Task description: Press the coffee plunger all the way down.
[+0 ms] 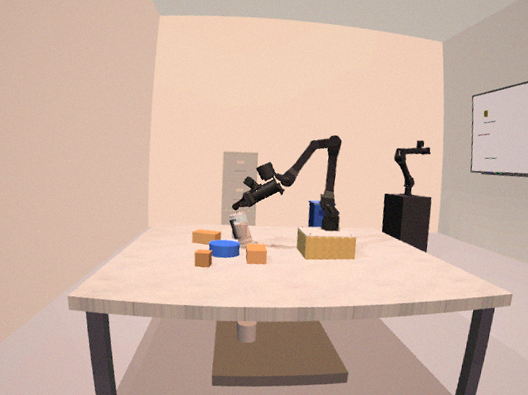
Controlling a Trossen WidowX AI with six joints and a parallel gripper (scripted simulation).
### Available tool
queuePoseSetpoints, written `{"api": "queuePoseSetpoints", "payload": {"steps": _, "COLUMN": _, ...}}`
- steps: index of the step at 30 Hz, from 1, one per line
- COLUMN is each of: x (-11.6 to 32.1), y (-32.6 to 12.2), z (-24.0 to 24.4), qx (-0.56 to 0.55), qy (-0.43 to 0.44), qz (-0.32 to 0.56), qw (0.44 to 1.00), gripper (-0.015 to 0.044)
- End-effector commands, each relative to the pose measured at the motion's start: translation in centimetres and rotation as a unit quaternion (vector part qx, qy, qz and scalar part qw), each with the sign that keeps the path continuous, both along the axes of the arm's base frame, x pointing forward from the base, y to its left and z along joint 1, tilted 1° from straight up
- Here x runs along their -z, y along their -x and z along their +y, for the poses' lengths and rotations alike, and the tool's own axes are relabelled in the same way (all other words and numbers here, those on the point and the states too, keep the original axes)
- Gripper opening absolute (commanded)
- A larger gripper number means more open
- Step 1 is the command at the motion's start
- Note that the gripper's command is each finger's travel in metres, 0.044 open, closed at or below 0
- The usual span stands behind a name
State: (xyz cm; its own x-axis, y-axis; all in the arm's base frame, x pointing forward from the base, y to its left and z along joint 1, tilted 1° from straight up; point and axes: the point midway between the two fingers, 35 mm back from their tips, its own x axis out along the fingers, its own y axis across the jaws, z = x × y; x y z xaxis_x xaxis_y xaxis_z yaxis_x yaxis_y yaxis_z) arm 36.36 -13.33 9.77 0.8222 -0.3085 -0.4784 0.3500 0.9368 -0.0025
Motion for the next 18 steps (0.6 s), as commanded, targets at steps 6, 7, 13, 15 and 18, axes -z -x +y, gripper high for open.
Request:
{"api": "queuePoseSetpoints", "payload": {"steps": 6, "x": 0.02, "y": -0.05, "z": -0.02, "qx": 0.000, "qy": 0.000, "qz": 0.000, "qw": 1.000, "gripper": 0.0120}}
{"api": "queuePoseSetpoints", "payload": {"steps": 7, "x": 0.02, "y": -0.05, "z": -0.02, "qx": 0.000, "qy": 0.000, "qz": 0.000, "qw": 1.000, "gripper": 0.0120}}
{"api": "queuePoseSetpoints", "payload": {"steps": 13, "x": 0.02, "y": -0.05, "z": -0.02, "qx": 0.000, "qy": 0.000, "qz": 0.000, "qw": 1.000, "gripper": 0.0146}}
{"api": "queuePoseSetpoints", "payload": {"steps": 15, "x": 0.02, "y": -0.05, "z": -0.02, "qx": 0.000, "qy": 0.000, "qz": 0.000, "qw": 1.000, "gripper": 0.0199}}
{"api": "queuePoseSetpoints", "payload": {"steps": 18, "x": 0.02, "y": -0.05, "z": -0.02, "qx": 0.000, "qy": 0.000, "qz": 0.000, "qw": 1.000, "gripper": 0.0277}}
